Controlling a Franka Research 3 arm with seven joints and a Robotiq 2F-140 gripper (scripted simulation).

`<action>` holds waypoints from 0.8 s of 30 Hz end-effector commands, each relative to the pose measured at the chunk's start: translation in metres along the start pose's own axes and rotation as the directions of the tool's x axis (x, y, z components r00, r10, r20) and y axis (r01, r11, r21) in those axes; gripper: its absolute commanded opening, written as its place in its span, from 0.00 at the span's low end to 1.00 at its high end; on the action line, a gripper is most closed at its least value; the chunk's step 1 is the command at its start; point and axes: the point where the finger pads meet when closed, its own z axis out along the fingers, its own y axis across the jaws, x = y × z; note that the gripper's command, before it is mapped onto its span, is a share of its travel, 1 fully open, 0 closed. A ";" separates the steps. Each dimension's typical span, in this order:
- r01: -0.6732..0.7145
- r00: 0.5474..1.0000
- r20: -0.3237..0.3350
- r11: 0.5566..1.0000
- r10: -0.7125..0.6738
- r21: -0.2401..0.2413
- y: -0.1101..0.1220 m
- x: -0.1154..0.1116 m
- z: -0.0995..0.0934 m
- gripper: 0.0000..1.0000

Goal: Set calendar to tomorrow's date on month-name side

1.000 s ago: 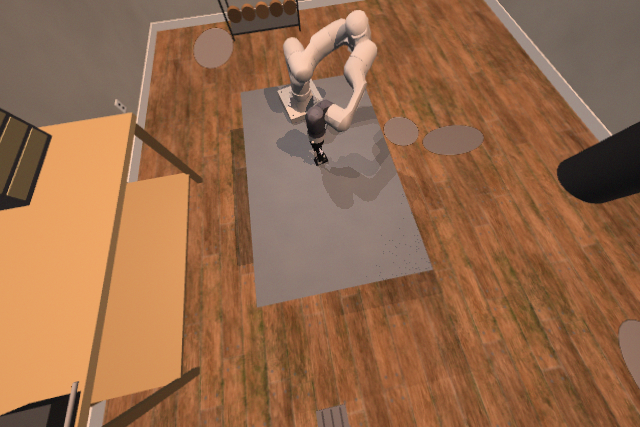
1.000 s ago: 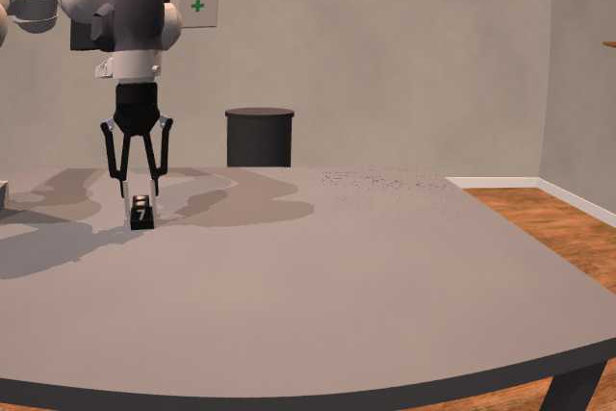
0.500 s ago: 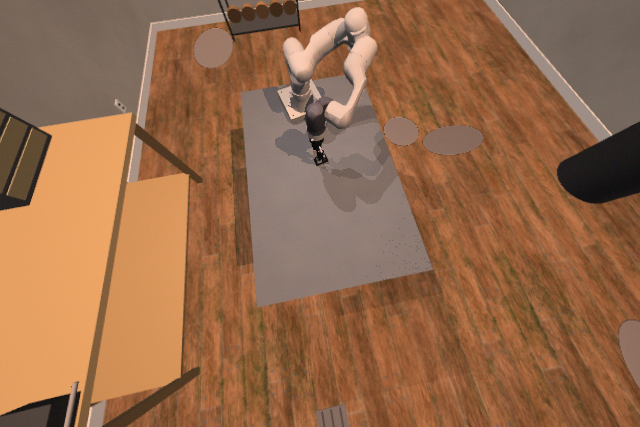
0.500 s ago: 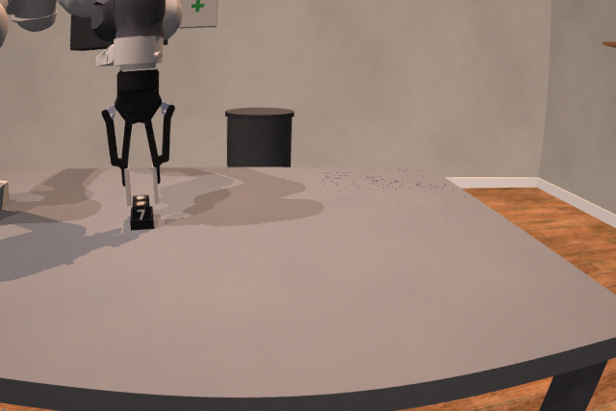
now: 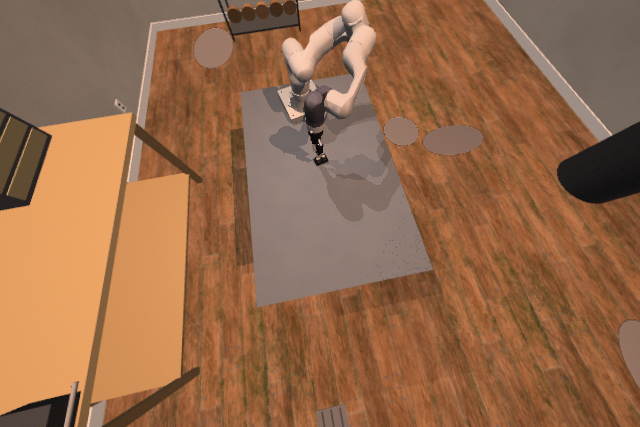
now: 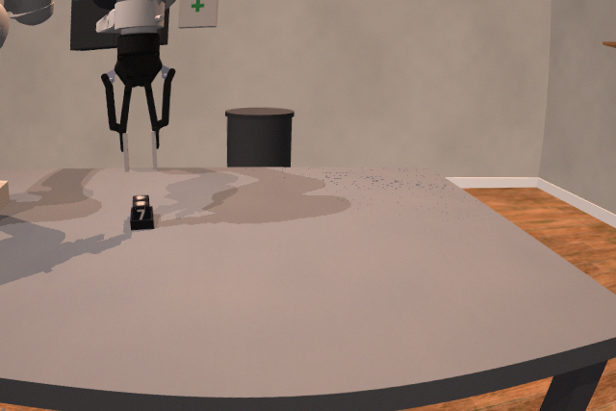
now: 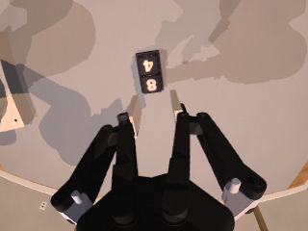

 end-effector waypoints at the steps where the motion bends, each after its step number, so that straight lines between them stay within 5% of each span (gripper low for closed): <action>1: -0.012 1.000 -0.010 1.000 0.012 0.016 -0.004 0.004 -0.005 0.29; 4: -0.012 1.000 -0.010 1.000 0.012 0.016 -0.004 0.004 -0.006 0.29; 5: -0.012 1.000 -0.010 1.000 0.012 0.016 -0.004 0.004 -0.006 1.00; 24: -0.012 1.000 -0.010 1.000 0.012 0.016 -0.004 0.004 -0.006 1.00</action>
